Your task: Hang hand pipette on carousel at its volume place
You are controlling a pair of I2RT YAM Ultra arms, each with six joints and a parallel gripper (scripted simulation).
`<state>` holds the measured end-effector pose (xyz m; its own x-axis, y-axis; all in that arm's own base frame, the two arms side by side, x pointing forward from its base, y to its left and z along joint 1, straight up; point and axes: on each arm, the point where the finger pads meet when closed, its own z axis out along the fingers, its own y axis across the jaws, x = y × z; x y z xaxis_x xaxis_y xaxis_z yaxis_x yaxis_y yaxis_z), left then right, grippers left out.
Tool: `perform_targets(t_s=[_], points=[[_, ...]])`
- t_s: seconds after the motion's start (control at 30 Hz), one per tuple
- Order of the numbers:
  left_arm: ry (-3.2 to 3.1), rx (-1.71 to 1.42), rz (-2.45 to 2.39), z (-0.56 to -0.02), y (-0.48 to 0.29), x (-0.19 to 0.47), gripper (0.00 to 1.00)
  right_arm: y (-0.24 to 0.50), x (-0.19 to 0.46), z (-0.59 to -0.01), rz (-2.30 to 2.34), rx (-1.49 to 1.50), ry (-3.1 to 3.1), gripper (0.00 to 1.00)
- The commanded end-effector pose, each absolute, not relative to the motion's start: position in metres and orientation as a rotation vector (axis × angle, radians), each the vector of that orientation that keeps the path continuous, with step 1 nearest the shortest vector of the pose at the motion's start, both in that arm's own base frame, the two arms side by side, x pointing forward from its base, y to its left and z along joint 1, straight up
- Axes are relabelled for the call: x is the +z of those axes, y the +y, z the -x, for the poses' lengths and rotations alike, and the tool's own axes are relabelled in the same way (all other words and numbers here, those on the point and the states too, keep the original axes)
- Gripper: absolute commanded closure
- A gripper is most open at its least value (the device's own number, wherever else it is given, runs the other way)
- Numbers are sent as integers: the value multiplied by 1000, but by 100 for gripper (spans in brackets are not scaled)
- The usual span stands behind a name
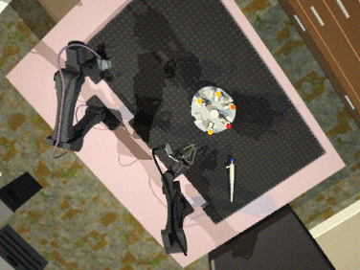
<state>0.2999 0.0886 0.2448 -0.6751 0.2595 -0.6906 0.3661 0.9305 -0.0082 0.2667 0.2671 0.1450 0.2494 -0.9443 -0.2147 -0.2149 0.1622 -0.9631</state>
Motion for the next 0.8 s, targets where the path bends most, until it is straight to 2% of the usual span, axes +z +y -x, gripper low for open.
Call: perform_targets(t_s=[0.0, 0.3, 0.77], points=[[2313, -176, -449, -304, 91, 253, 0, 294, 157, -266, 1270, -836, 1133, 51], [2313, -176, -449, -304, 91, 253, 0, 341, 142, -260, 1304, -995, 1002, 51], [2313, -176, -449, -304, 91, 253, 0, 335, 141, -261, 1315, -997, 1005, 51]])
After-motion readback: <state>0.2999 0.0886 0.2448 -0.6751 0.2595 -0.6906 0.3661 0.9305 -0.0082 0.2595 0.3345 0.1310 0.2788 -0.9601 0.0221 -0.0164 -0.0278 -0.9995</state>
